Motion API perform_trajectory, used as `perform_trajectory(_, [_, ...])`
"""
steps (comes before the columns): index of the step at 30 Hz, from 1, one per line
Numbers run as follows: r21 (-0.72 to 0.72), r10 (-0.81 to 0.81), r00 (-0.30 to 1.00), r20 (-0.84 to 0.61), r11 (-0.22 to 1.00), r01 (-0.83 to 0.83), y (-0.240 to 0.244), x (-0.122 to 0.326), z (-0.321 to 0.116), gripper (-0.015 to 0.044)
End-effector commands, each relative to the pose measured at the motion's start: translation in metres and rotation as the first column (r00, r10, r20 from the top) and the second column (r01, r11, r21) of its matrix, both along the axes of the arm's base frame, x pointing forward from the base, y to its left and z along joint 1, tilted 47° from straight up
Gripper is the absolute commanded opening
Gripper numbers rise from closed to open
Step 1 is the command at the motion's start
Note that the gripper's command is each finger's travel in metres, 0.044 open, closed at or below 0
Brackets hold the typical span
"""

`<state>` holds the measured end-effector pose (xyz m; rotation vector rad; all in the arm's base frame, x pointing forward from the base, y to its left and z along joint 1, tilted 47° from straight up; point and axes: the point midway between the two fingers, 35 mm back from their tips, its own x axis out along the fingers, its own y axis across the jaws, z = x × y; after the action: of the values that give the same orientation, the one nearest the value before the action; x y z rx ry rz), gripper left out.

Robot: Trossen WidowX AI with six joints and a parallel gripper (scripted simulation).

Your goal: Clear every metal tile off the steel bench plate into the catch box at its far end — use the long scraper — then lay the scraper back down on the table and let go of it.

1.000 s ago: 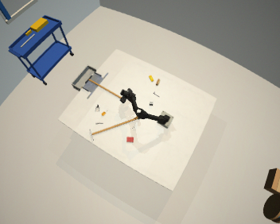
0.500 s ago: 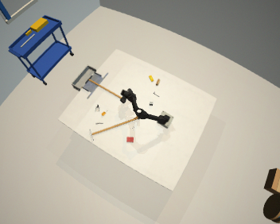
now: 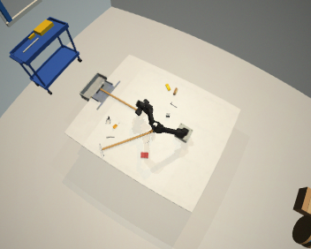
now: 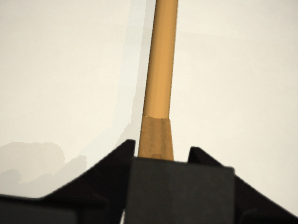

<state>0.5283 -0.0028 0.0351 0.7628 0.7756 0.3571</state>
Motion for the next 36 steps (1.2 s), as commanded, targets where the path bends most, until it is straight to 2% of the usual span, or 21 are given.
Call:
perform_trajectory(1, [0.000,-0.003,1.000,0.008,1.000,0.003,-0.004,-0.007,0.005,0.0000])
perform_trajectory(36, [-0.001,-0.006,1.000,0.008,1.000,0.006,-0.006,-0.056,0.003,0.0000])
